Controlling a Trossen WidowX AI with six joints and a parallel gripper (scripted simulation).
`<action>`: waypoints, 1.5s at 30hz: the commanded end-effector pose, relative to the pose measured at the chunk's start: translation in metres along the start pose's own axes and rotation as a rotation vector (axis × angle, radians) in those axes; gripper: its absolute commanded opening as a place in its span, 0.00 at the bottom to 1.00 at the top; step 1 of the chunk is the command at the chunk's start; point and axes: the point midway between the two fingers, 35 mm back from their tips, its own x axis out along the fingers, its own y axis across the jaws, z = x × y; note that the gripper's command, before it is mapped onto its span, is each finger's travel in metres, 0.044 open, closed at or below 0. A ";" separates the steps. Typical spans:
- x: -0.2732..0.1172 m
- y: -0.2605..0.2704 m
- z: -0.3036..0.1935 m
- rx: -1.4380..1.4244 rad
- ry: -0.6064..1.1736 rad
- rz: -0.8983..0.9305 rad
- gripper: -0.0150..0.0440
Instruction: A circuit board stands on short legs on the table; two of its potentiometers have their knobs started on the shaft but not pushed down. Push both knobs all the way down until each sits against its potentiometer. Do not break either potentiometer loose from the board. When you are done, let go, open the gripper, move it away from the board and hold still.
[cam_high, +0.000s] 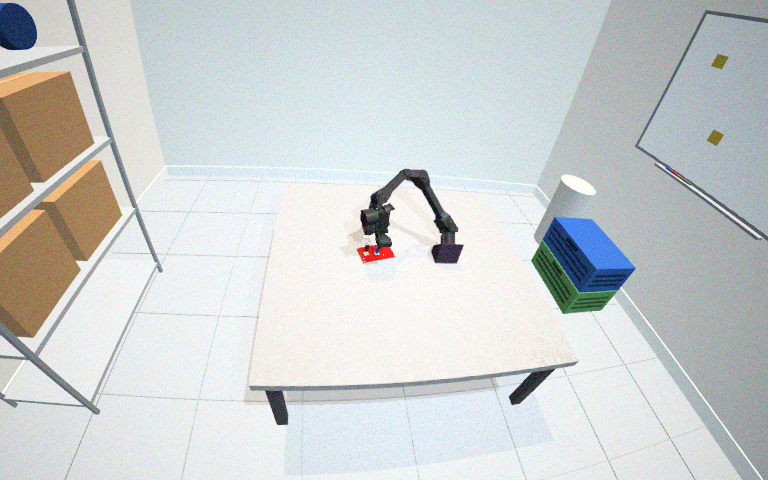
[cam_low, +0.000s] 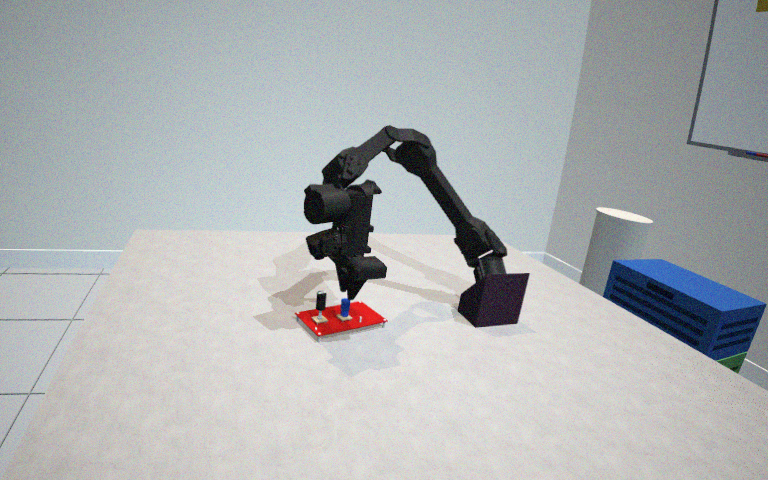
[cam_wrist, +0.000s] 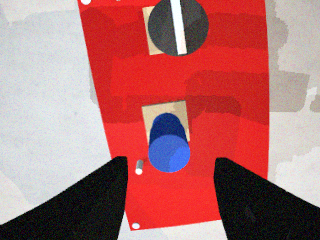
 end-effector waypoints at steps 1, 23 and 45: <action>-0.006 0.003 0.001 -0.029 -0.021 0.017 0.48; -0.024 0.005 0.015 -0.756 -0.046 0.016 0.25; -0.034 0.003 0.029 -1.520 -0.038 -0.001 0.25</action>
